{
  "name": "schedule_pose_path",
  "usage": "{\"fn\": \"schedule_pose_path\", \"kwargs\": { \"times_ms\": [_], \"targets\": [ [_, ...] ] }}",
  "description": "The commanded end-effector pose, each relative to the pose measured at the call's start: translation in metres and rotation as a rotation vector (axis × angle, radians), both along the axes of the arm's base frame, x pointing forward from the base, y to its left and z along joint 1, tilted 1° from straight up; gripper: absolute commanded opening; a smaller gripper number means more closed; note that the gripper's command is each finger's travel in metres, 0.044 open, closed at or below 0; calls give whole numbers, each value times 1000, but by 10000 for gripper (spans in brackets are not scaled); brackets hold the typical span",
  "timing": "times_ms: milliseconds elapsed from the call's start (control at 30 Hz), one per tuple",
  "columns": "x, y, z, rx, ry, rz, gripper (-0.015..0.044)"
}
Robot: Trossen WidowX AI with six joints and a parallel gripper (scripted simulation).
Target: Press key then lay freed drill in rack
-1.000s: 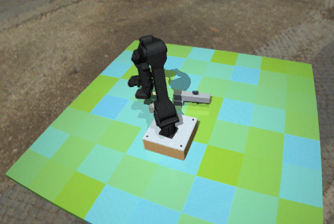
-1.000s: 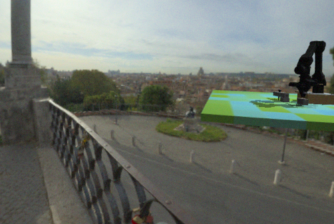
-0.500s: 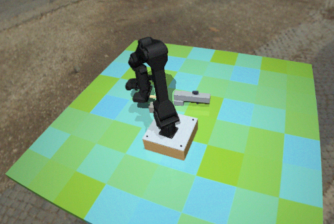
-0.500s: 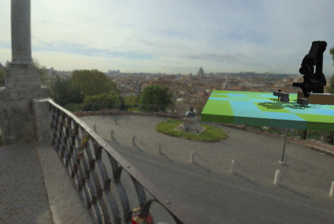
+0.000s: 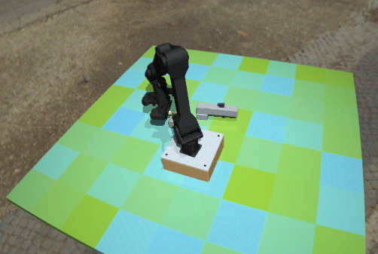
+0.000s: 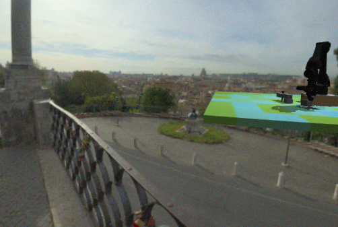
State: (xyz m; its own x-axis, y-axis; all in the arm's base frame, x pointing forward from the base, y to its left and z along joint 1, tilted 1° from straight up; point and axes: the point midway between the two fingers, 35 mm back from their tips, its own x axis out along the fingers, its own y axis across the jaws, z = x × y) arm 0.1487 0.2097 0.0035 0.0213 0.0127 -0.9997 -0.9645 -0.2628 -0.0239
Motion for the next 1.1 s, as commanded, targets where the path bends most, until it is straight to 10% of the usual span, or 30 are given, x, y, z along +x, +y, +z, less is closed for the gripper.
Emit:
{"fn": "schedule_pose_path", "kwargs": {
  "times_ms": [0, 1067],
  "targets": [
    [-3, -3, -8, -7, 8, -3, 0],
    [-3, -2, -38, -8, 8, -3, 0]
  ]
}}
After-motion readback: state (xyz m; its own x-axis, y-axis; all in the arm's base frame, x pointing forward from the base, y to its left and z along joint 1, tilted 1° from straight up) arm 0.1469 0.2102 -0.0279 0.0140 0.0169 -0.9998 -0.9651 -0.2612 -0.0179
